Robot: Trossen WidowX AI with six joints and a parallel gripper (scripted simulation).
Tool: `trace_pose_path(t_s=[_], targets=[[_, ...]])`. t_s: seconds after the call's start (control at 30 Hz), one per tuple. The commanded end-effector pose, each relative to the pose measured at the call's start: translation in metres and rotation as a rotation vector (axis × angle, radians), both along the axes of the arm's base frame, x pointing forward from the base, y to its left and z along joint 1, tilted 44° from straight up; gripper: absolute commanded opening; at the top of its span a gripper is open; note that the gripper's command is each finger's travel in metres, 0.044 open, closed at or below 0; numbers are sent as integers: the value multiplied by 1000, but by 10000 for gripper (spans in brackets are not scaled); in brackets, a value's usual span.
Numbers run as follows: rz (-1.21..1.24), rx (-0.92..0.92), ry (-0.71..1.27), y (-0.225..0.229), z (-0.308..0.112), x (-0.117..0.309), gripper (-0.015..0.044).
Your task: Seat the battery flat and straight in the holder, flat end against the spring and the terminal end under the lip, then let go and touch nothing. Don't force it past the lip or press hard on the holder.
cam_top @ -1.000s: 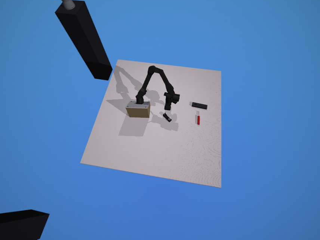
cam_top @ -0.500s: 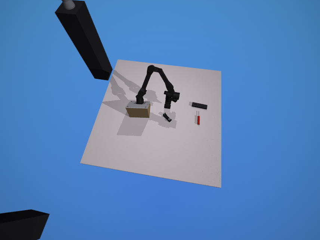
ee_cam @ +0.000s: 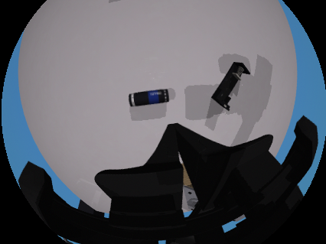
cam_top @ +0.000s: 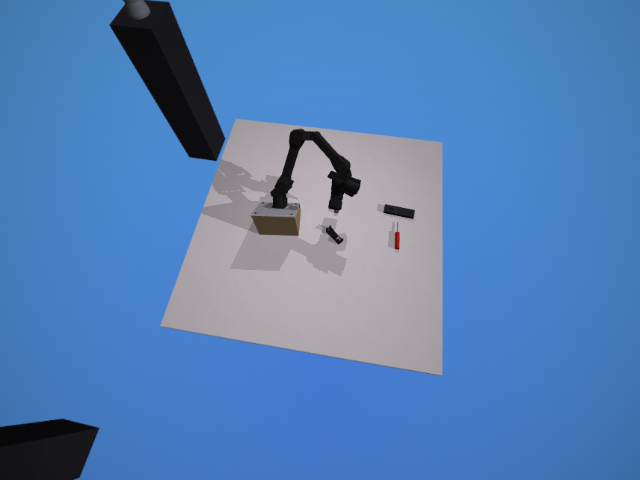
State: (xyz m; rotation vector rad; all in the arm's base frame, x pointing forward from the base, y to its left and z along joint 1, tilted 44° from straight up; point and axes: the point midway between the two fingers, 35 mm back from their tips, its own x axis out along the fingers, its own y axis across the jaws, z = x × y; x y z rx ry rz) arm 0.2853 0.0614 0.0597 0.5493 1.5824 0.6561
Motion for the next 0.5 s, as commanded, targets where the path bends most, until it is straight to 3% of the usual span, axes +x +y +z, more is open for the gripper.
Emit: trace_pose_path(t_s=[0.0,0.1,0.2,0.4,0.47], targets=[[-1,0,0,0,0,0,0],[-1,0,0,0,0,0,0],[-88,-15,82,5,-2,0,79],[-450,-75,425,25,-14,-1,236],[-571,-94,539,32,-18,-2,240]])
